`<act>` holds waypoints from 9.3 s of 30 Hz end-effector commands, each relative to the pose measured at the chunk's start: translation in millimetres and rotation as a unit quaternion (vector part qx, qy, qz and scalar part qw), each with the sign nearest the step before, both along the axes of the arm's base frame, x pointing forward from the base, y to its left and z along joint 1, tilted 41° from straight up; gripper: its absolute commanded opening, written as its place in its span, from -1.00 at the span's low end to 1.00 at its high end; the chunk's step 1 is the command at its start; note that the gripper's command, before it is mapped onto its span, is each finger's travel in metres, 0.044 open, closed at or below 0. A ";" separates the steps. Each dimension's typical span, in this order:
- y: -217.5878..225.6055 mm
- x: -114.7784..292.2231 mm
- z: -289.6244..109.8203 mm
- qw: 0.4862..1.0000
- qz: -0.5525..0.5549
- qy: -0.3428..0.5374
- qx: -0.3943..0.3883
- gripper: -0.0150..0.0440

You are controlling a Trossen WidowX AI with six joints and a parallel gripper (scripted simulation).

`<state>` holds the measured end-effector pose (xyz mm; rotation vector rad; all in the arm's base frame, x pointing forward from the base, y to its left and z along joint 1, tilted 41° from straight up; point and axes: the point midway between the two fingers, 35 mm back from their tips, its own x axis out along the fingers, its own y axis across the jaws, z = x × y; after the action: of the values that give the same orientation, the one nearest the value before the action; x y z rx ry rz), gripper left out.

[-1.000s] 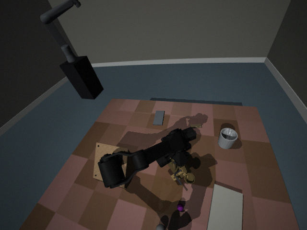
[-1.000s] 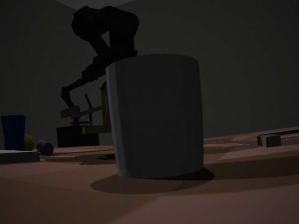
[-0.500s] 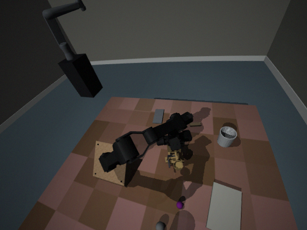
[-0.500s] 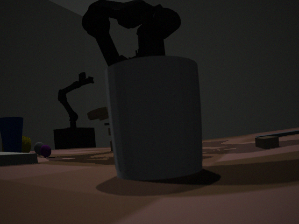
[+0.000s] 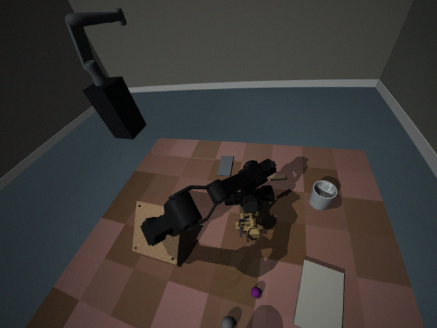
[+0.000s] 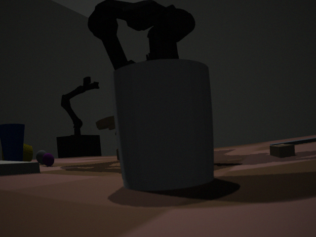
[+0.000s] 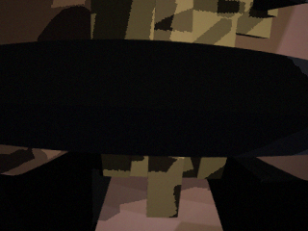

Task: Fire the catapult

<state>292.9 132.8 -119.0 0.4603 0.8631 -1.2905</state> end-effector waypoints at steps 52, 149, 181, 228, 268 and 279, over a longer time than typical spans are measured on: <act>41.4 -2.5 48.5 1.000 -0.003 0.002 0.002 1.00; 38.8 -3.4 44.3 0.060 0.769 0.636 -0.038 1.00; -10.7 0.6 -14.8 0.003 0.769 0.638 -0.039 1.00; 8.8 -1.0 8.0 0.065 0.770 0.634 -0.037 -0.49; -8.6 22.4 -10.8 0.346 0.723 0.598 -0.037 -0.49; -20.4 23.0 -24.4 0.346 0.722 0.598 -0.037 -0.49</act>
<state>315.1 114.1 -141.2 -1.4296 1.6856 0.4013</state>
